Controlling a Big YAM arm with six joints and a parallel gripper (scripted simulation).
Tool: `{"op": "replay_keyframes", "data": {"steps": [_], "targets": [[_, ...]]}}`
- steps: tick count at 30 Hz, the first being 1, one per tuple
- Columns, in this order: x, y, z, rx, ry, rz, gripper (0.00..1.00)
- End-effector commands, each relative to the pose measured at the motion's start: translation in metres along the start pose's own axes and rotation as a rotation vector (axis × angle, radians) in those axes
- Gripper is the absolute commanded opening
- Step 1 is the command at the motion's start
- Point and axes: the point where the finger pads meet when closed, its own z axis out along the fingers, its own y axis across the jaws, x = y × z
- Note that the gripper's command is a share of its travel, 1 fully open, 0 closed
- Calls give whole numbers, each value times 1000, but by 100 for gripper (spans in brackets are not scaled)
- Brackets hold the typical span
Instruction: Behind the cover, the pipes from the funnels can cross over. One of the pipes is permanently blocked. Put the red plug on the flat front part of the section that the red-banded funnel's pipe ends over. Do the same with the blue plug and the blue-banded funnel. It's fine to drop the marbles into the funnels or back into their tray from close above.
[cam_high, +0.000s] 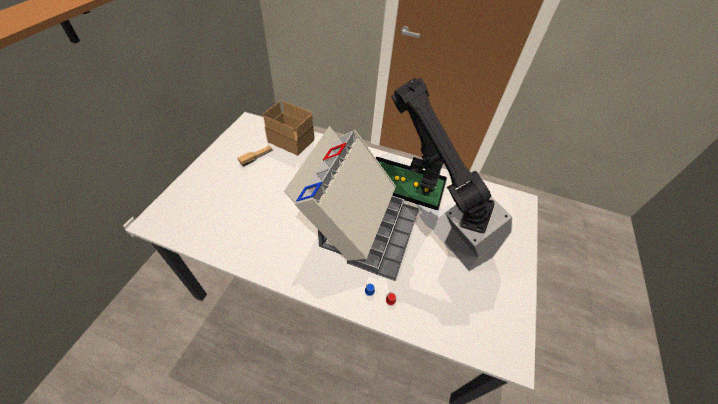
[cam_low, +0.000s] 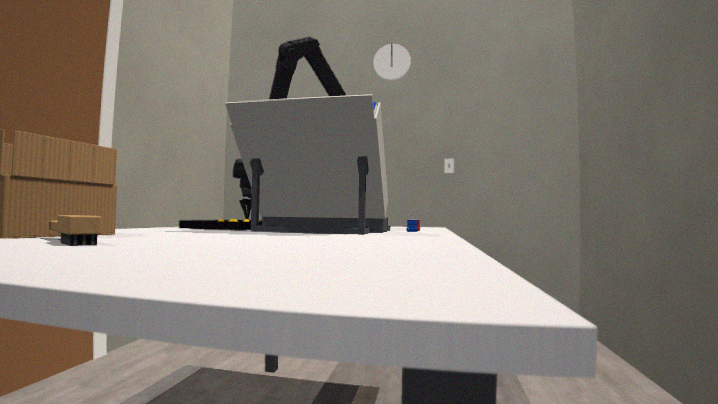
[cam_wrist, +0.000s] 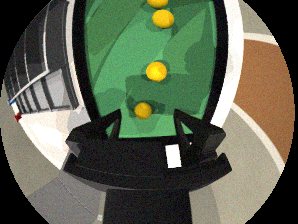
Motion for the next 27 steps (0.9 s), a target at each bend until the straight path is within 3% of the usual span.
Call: {"op": "replay_keyframes", "data": {"steps": [1,16,27], "targets": [[-1,4,13,-8,4,-2,80],[0,6,21,4,-6,-4,80],[3,10,24,-30,19,-12,80]]}}
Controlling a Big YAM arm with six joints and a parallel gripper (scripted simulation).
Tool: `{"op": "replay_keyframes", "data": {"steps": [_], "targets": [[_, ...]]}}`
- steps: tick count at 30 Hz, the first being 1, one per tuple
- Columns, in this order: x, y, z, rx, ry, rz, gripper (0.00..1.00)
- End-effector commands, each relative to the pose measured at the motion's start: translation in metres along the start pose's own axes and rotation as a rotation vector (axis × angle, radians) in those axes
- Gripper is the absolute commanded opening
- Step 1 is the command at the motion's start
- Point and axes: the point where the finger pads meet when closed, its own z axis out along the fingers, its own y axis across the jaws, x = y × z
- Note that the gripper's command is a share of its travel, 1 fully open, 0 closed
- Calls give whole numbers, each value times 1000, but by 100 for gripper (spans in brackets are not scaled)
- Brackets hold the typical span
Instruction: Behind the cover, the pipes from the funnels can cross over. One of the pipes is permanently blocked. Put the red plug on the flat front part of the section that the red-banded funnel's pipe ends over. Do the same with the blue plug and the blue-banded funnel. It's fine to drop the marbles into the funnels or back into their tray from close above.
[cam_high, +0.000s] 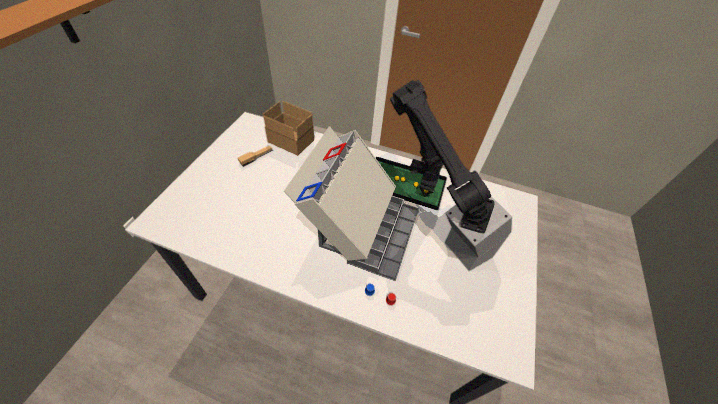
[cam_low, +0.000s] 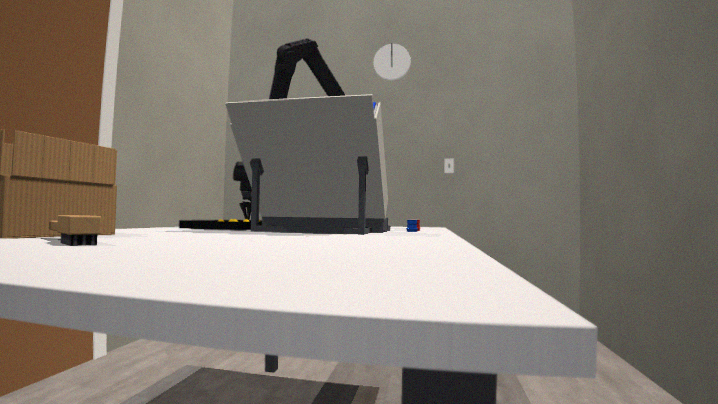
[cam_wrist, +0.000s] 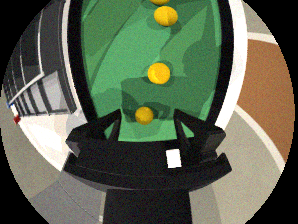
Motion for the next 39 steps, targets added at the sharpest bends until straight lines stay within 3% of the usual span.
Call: {"op": "replay_keyframes", "data": {"steps": [1,6,23,39], "targets": [[3,9,13,-33,23,-19,80],[4,10,14,-43,30,-21,80],[5,12,16,-5,0,-2,80],[8,14,16,-42,30,-20,80]]}}
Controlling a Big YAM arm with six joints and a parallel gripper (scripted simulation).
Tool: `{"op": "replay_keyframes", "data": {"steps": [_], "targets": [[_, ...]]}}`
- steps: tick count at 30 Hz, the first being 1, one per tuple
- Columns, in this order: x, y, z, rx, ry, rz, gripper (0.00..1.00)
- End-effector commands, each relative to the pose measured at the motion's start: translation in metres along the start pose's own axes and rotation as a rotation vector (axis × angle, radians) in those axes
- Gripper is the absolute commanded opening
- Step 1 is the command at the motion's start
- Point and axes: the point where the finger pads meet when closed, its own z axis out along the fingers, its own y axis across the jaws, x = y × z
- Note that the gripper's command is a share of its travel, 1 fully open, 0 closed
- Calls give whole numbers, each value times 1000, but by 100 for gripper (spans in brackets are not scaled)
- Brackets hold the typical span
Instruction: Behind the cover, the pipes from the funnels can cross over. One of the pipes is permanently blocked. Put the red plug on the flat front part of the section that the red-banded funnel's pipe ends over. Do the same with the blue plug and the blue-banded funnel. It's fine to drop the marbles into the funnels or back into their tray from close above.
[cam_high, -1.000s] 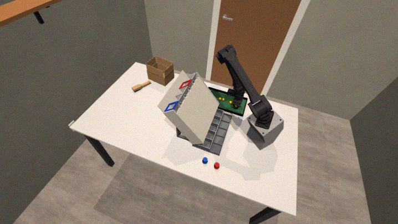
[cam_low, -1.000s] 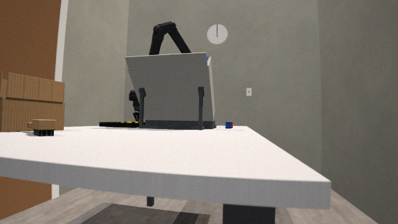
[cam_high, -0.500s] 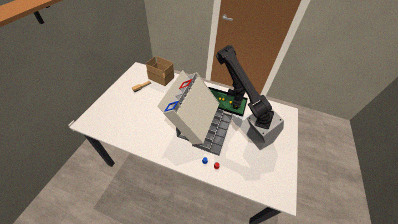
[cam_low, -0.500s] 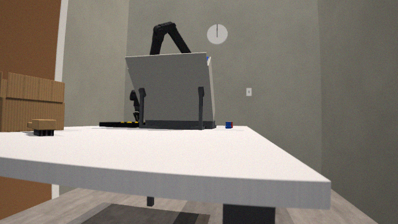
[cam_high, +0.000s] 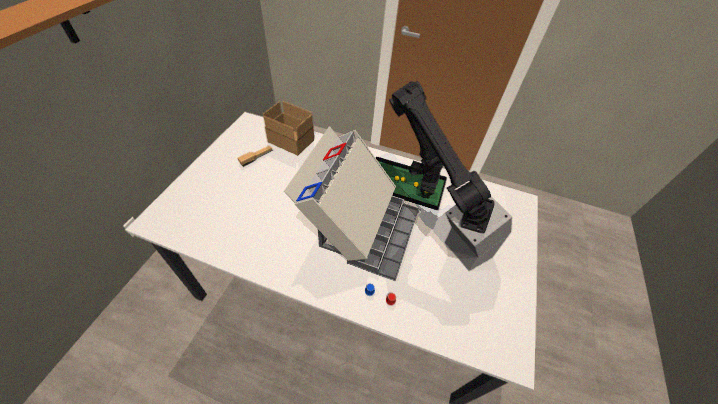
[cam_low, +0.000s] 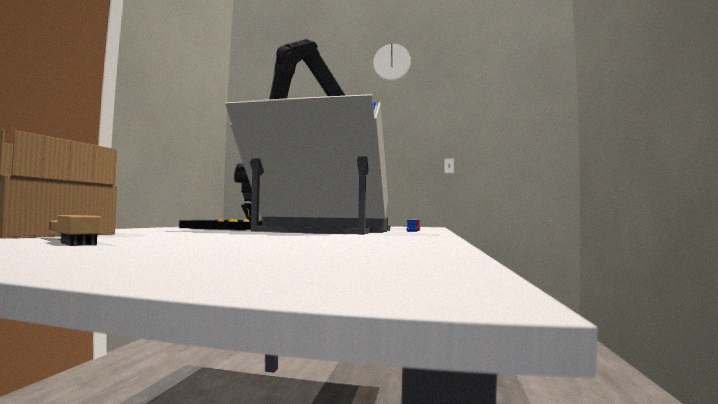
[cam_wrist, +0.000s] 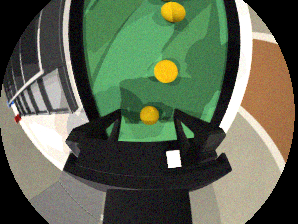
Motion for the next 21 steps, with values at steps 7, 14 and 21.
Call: {"op": "replay_keyframes", "data": {"steps": [7,14,21], "targets": [[3,6,11,-13,7,-15,80],[3,6,10,3,-6,-6,80],[-7,-6,-2,27,-29,-13,0]]}}
